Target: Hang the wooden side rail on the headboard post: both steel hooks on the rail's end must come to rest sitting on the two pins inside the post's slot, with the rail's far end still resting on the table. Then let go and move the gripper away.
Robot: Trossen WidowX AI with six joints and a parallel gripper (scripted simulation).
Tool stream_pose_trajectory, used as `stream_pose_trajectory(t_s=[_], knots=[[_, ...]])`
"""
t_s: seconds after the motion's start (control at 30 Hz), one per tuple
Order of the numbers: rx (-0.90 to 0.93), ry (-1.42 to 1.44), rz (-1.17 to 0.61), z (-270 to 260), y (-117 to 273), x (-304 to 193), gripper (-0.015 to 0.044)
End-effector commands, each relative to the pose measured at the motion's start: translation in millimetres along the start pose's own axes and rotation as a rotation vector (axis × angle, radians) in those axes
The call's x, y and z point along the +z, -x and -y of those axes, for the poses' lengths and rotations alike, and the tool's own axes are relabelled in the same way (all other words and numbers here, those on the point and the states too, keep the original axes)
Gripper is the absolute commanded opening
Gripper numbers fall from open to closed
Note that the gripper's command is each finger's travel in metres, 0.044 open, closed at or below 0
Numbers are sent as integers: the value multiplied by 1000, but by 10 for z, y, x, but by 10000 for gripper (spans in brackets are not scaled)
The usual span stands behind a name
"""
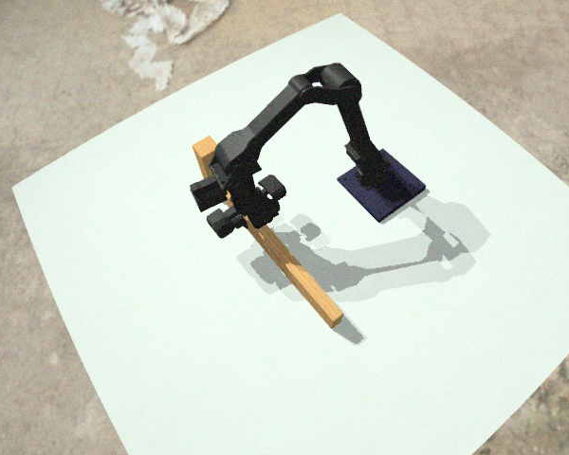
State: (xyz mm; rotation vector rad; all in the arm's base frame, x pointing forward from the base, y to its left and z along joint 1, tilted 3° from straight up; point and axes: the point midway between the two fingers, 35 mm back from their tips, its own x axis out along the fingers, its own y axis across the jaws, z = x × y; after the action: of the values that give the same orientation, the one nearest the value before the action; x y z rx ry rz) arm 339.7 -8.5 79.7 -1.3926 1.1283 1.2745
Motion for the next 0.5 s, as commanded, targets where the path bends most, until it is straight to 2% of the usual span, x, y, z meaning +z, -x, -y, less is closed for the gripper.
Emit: stream_pose_trajectory(t_s=[0.0,0.47], knots=[[-11,0,-6,3,37,-19,0],[-11,0,-6,12,50,-32,0]])
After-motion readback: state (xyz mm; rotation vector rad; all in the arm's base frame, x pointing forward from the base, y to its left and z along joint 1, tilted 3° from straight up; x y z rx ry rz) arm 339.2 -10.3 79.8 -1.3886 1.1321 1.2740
